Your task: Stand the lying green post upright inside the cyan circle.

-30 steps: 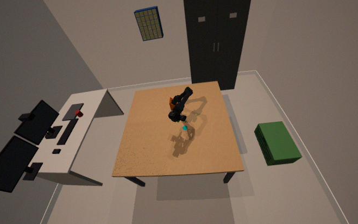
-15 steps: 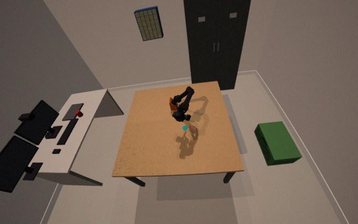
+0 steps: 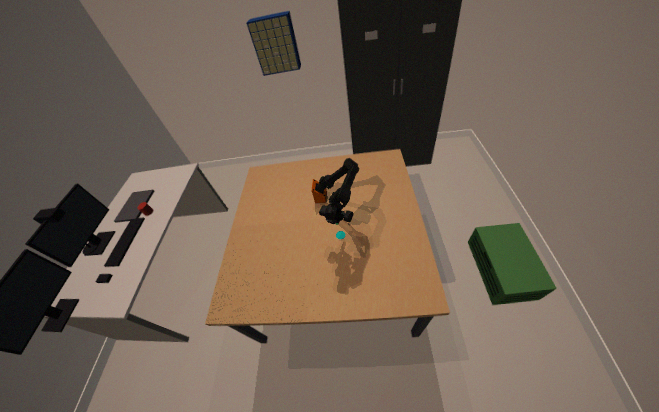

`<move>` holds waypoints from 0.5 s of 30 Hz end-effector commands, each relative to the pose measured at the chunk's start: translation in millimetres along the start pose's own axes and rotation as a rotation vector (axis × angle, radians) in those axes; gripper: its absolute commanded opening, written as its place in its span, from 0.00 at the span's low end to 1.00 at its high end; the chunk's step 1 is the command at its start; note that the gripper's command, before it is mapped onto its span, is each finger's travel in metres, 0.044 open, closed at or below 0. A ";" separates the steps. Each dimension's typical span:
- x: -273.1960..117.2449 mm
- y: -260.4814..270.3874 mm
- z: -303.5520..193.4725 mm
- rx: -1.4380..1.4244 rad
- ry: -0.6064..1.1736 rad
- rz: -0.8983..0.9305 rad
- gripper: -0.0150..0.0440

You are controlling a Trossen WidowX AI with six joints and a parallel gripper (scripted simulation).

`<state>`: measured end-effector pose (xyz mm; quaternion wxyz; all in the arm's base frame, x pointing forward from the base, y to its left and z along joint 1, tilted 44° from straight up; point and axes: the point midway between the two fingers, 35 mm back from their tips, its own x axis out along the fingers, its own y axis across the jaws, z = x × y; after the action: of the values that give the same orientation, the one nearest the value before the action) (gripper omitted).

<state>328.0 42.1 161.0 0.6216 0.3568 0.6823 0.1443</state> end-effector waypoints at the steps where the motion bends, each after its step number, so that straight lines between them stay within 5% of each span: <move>1: 3.3 -1.3 -1.9 -0.007 -0.014 -0.030 0.29; 15: 12.6 -5.8 -2.5 -0.033 -0.061 -0.104 0.29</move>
<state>325.7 45.8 150.4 0.6476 0.3236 0.6793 0.1206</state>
